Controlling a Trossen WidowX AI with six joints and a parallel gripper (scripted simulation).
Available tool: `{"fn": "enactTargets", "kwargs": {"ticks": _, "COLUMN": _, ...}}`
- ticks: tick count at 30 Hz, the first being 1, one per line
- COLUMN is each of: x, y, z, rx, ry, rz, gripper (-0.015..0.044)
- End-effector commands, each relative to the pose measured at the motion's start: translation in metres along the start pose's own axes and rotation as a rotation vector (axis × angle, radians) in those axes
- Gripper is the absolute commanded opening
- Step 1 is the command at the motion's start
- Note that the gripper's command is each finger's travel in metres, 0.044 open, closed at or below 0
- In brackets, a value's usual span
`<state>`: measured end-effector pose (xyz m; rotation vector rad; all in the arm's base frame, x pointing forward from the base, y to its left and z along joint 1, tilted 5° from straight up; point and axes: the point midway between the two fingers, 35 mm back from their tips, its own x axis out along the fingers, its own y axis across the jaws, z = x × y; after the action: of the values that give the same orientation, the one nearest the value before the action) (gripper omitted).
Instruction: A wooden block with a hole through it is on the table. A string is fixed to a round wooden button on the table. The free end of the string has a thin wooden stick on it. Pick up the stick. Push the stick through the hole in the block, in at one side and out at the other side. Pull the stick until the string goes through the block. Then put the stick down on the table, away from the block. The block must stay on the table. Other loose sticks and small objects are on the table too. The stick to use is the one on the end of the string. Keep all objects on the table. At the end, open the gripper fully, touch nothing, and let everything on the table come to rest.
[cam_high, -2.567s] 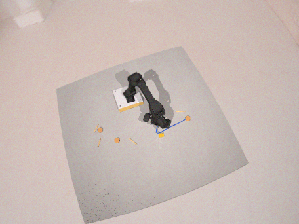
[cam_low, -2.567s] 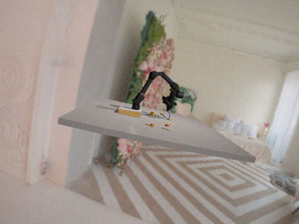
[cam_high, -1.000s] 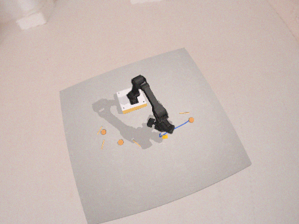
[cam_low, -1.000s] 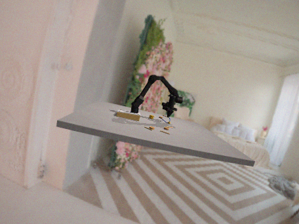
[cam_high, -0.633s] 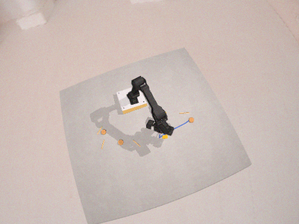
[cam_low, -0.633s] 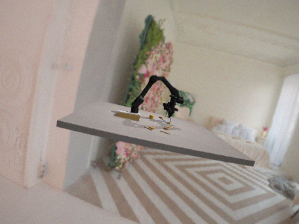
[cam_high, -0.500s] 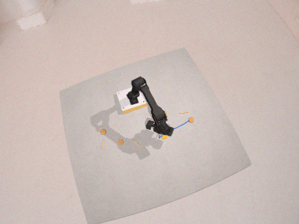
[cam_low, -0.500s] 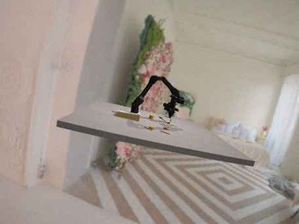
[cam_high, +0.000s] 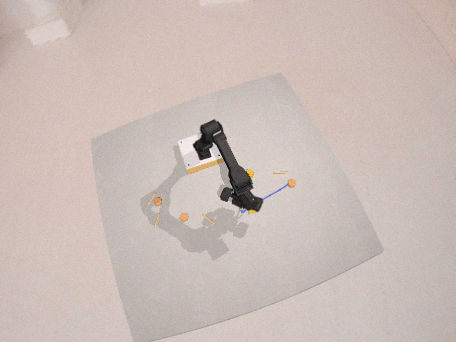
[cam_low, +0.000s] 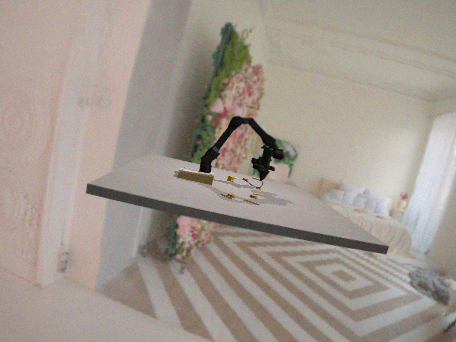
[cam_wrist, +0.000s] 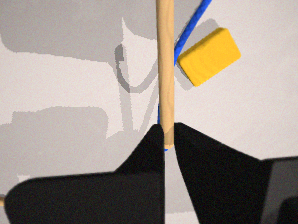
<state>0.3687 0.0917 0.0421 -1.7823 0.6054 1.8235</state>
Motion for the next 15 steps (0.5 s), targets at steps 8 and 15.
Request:
{"fn": "enactTargets", "kwargs": {"ticks": 8, "x": 0.0037, "y": 0.0039, "z": -0.0024, "rx": -0.003, "ry": 0.003, "rz": 0.006, "gripper": 0.0}}
{"fn": "enactTargets", "kwargs": {"ticks": 15, "x": 0.0097, "y": 0.0094, "z": 0.0005, "rx": -0.003, "ry": 0.002, "rz": 0.007, "gripper": 0.0}}
